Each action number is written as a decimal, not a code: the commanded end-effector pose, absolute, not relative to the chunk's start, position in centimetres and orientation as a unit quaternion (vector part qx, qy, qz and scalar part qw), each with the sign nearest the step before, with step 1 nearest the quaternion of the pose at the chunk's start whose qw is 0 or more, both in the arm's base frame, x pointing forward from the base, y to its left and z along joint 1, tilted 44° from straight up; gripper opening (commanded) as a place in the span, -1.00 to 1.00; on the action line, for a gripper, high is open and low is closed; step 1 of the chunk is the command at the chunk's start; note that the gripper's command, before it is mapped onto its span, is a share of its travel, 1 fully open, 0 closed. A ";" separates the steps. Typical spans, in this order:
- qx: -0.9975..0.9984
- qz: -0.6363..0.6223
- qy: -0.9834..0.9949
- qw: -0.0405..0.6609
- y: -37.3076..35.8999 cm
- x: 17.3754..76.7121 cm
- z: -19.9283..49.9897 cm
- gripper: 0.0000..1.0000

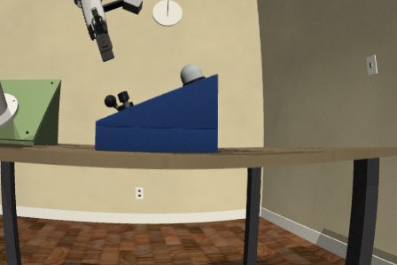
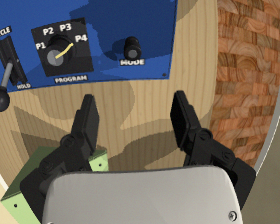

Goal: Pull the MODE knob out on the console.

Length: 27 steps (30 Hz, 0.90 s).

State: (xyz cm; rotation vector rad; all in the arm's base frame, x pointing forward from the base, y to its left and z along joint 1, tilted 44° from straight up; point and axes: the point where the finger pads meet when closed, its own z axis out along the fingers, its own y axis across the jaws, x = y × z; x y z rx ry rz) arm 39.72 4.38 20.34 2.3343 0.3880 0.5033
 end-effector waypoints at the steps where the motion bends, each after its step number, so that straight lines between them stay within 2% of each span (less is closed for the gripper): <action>1: 0.903 0.196 0.150 0.353 3.8 40.3 19.6 0.52; 27: 0.903 0.196 0.150 0.353 -1.1 44.3 14.1 0.52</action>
